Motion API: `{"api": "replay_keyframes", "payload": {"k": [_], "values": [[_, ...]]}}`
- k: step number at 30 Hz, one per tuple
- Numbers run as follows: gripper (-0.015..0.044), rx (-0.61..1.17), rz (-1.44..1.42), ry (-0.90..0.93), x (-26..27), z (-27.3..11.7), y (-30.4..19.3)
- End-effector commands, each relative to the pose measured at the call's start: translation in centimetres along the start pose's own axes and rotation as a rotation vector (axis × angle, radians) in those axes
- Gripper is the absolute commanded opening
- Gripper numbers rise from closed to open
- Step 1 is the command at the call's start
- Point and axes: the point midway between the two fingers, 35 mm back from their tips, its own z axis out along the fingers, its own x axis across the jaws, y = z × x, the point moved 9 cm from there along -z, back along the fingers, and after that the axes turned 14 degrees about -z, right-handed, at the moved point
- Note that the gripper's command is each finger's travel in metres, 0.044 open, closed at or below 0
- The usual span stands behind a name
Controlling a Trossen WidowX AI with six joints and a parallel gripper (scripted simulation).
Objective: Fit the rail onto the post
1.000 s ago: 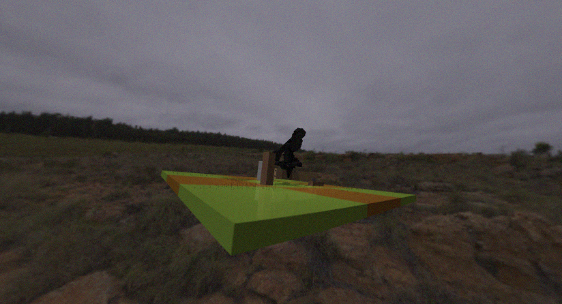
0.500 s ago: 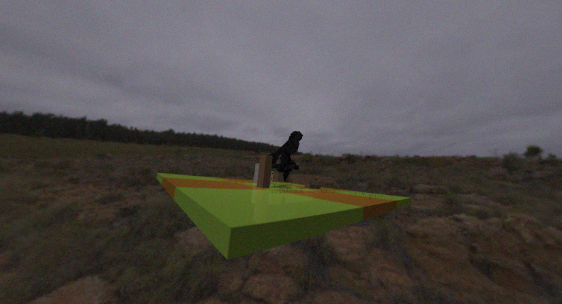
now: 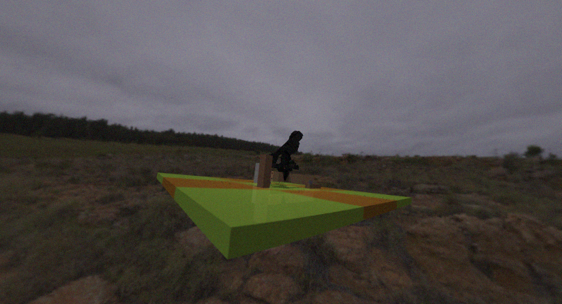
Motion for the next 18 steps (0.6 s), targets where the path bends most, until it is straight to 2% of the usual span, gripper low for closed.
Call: {"api": "replay_keyframes", "payload": {"k": [1,18], "values": [[0.0,0.004,-0.002,-0.005,-0.04,-0.23,-0.04],[0.0,0.004,-0.002,-0.005,-0.06,-0.03,-0.06]]}}
